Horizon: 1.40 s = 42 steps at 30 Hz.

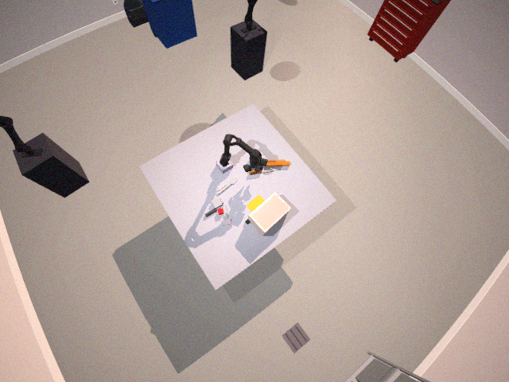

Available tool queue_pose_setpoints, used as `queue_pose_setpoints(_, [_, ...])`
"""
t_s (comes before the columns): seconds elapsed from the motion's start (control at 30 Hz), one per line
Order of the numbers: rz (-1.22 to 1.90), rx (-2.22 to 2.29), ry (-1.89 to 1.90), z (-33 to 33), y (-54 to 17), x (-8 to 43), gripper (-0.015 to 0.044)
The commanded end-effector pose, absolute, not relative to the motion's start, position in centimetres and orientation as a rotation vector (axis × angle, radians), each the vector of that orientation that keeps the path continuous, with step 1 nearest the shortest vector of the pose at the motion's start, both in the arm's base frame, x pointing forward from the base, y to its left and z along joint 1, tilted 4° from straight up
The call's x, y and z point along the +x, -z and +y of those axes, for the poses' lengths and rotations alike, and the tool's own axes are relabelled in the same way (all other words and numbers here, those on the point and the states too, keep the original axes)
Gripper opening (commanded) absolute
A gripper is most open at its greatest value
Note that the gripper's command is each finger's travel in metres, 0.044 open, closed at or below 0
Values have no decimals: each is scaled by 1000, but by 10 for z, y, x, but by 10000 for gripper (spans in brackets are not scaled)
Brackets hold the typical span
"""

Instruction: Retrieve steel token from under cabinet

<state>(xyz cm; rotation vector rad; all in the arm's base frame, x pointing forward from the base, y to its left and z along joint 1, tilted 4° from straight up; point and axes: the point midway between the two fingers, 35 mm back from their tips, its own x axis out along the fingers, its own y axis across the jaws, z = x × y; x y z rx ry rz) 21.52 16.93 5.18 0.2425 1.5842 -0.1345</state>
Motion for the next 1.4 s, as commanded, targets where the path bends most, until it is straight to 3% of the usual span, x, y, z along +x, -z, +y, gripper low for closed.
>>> queue_pose_setpoints(0.0, [1588, 214, 109, 169, -52, 215, 270])
queue_pose_setpoints(1.37, [1581, -41, -151, 169, -52, 215, 270])
